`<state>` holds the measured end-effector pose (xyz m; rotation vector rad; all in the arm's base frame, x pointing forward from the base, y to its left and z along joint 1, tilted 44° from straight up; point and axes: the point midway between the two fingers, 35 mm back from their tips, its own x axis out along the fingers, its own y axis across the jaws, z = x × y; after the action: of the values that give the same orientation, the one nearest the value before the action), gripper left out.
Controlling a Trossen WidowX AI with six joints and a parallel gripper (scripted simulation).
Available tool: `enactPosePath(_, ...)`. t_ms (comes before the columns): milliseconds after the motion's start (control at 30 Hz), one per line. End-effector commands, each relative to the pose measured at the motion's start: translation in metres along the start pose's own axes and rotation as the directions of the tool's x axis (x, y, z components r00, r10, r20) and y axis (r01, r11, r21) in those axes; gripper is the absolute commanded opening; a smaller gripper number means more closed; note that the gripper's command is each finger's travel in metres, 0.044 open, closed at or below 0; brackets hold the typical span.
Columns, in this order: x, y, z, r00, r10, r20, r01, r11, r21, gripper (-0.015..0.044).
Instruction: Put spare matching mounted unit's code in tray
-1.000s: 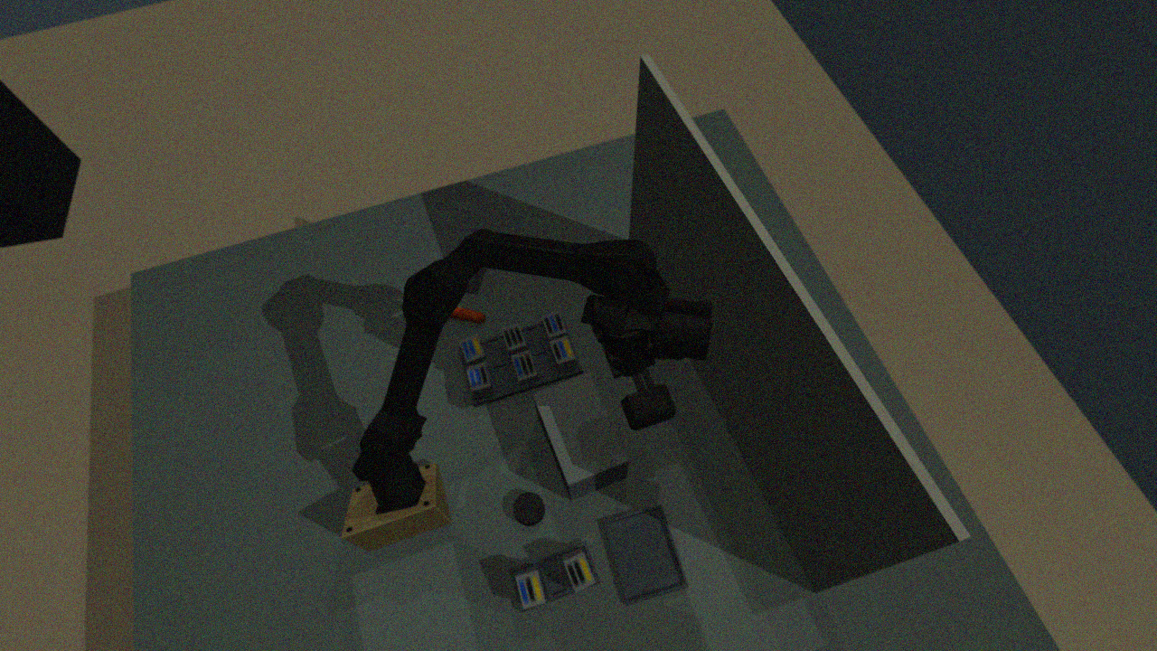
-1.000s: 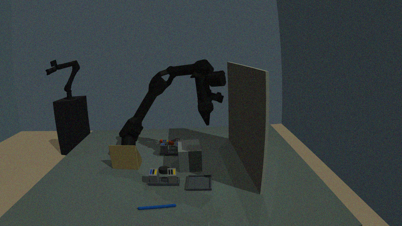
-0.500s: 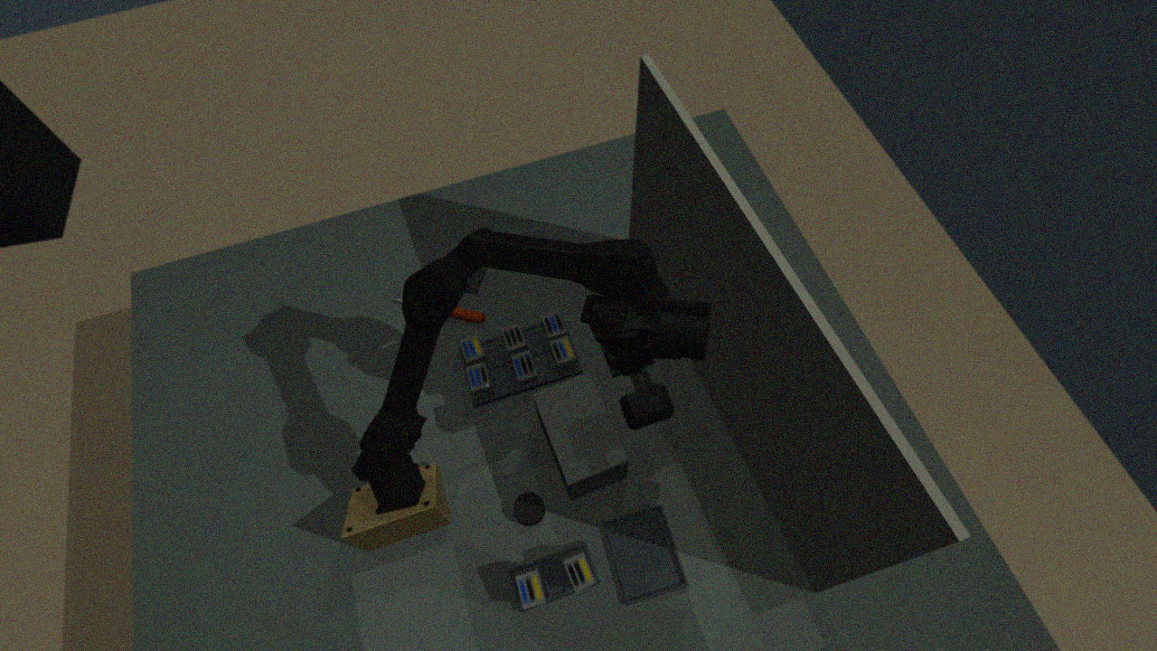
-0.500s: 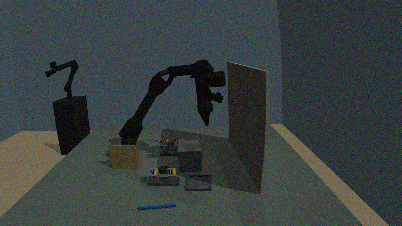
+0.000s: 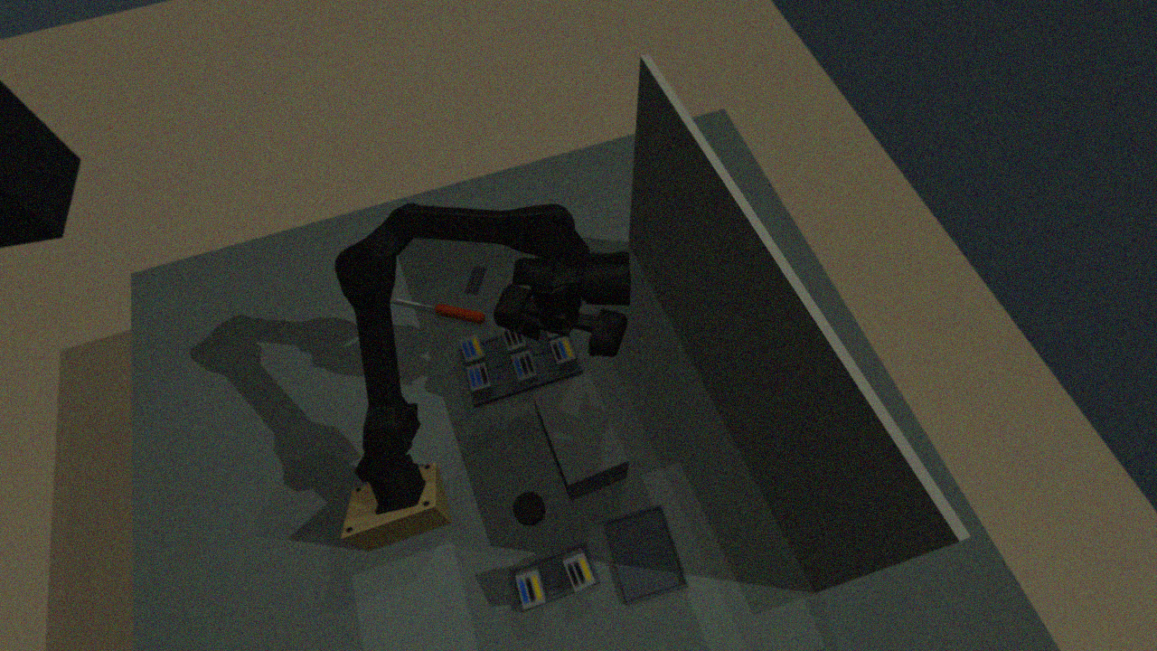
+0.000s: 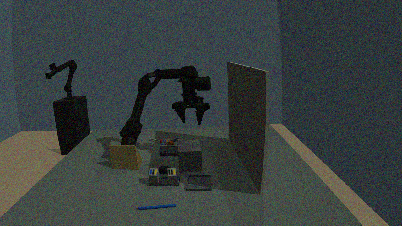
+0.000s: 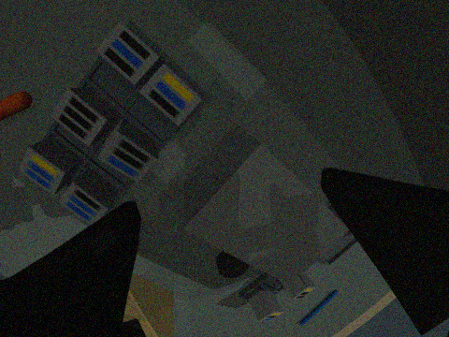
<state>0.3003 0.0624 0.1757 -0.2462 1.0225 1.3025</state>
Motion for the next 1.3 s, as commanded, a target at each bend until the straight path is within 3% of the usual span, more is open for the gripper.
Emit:
enactPosePath(0,0.023,0.068,-0.002,0.999,0.044,-0.005,-0.04,0.861,-0.507,0.044)
enactPosePath(100,0.029,0.083,-0.005,0.999,0.052,-0.007,-0.046,0.789,-0.612,0.044)
enactPosePath(467,0.029,0.083,-0.005,0.999,0.052,-0.007,-0.046,0.789,-0.612,0.044)
enactPosePath(667,0.062,0.082,-0.006,0.999,0.052,-0.006,-0.044,0.789,-0.613,0.03)
enactPosePath(1267,0.079,0.082,-0.006,0.999,0.051,-0.007,-0.044,0.789,-0.613,0.03)
